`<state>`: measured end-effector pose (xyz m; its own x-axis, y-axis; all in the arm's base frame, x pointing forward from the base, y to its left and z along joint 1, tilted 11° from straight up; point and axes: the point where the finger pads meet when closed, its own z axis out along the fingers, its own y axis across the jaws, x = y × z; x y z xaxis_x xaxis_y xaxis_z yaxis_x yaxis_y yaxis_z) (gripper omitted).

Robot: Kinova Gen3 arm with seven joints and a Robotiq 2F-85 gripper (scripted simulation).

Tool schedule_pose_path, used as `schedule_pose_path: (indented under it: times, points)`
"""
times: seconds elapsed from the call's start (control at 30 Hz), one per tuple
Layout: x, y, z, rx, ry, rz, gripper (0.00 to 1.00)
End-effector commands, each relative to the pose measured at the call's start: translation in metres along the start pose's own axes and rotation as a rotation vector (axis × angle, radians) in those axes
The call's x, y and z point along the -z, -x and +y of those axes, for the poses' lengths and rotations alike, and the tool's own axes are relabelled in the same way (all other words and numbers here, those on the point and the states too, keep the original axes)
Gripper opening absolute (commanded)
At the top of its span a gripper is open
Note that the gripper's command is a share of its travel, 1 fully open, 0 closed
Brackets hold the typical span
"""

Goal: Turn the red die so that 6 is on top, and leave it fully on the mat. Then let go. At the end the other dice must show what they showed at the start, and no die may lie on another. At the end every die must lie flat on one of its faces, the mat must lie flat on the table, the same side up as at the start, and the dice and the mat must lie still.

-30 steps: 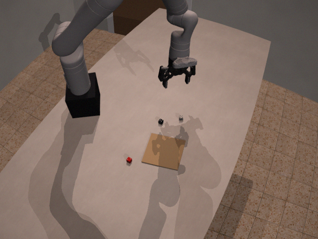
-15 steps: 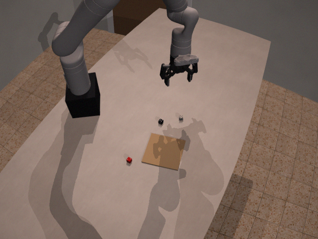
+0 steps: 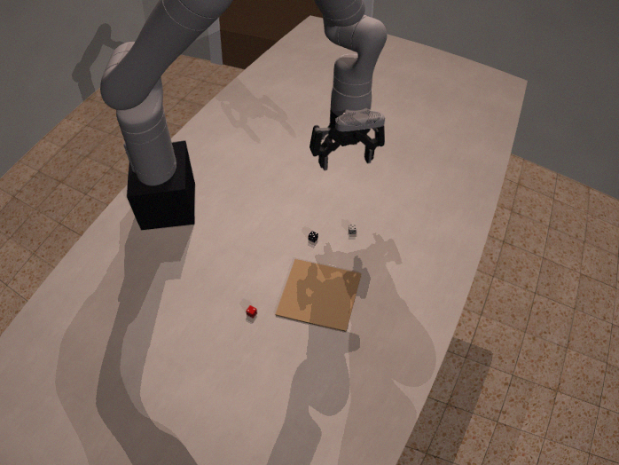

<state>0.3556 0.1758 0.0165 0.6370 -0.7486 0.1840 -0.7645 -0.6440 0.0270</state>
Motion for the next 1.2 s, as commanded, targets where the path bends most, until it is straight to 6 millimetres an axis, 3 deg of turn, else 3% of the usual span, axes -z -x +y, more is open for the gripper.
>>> schedule_pose_path:
  times: [0.0,1.17]
  points:
    - [0.001,-0.002,0.000,-0.005,-0.002,0.001,1.00]
    - [-0.004,-0.044,0.027,-0.350,0.009,-0.020,1.00]
